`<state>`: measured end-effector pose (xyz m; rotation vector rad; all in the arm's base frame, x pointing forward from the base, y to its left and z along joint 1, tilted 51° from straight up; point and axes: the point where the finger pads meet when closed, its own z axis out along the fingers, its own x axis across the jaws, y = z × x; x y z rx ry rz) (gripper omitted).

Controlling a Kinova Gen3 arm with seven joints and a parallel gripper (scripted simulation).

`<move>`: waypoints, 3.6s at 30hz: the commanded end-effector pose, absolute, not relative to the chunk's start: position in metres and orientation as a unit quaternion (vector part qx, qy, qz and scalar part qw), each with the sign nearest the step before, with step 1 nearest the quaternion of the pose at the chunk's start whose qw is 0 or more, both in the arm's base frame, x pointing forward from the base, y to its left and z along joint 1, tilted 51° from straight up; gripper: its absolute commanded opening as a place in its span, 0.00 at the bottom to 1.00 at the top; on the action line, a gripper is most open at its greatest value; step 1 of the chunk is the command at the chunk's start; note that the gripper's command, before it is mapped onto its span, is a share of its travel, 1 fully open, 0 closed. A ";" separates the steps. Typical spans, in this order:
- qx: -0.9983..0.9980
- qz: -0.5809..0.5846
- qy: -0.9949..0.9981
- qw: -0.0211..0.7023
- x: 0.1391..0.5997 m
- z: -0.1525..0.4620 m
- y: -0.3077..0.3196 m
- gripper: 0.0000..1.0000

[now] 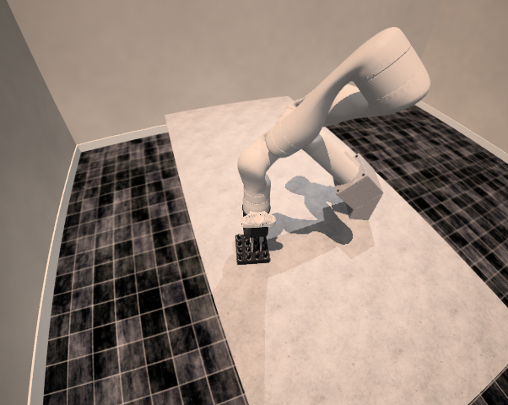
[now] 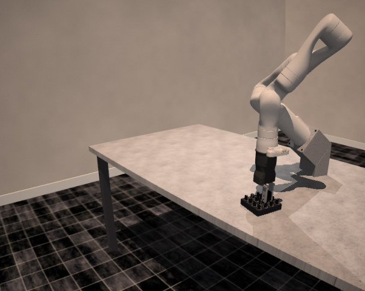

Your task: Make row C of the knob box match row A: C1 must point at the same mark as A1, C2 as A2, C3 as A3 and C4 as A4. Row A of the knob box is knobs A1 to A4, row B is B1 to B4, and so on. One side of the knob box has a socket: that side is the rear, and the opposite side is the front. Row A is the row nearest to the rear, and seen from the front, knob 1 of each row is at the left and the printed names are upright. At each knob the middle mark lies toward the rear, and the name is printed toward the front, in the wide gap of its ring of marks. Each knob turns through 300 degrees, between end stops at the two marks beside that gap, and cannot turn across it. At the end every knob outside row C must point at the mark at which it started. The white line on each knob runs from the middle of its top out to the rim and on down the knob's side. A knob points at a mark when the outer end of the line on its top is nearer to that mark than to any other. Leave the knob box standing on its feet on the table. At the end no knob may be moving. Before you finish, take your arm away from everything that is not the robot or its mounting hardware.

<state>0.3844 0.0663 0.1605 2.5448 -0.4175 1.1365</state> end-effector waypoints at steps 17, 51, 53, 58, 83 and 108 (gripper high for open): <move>0.890 0.402 -0.144 0.160 0.387 0.165 0.068 0.46; 0.890 0.402 -0.144 0.161 0.363 0.188 0.082 0.46; 0.890 0.402 -0.145 0.161 0.362 0.188 0.082 0.46; 0.890 0.402 -0.145 0.161 0.362 0.188 0.081 0.46; 0.886 0.406 -0.168 0.151 0.363 0.189 0.082 0.46; 0.816 0.429 -0.383 0.051 0.364 0.196 0.084 0.46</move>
